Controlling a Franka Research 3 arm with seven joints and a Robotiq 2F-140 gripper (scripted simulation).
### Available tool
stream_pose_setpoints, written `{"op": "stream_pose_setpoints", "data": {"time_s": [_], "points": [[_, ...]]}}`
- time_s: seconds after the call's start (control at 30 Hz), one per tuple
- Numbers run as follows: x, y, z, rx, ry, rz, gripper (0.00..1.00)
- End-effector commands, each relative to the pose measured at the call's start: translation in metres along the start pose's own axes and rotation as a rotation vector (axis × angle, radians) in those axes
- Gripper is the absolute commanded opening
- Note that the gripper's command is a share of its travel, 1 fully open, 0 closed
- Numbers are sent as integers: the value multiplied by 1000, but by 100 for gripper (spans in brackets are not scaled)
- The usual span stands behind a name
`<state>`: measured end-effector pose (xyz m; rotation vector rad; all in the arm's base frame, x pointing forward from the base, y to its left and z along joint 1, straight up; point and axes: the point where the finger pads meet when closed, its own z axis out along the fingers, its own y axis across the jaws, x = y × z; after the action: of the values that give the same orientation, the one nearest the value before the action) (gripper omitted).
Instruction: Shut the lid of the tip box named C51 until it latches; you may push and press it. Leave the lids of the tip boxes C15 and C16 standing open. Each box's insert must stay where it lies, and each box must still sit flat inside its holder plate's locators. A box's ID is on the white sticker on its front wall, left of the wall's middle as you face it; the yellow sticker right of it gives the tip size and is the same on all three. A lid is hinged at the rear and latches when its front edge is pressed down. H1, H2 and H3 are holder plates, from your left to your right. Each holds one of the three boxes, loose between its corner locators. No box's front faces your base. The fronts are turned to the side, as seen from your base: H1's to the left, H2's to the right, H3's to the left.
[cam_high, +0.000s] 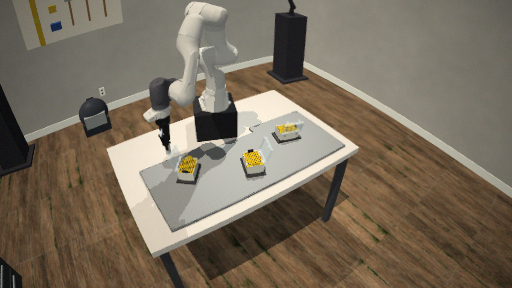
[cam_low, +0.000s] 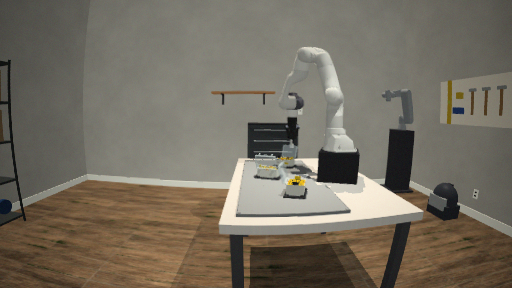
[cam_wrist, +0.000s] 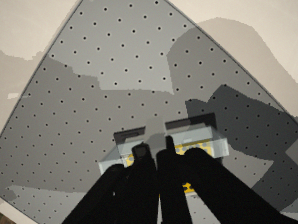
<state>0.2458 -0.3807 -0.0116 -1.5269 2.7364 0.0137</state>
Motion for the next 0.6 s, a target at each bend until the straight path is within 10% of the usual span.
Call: {"op": "stream_pose_setpoints", "data": {"time_s": [0.0, 0.57], "points": [[-1, 0, -1, 2, 4, 17, 0], [-21, 0, -3, 2, 4, 17, 0]]}}
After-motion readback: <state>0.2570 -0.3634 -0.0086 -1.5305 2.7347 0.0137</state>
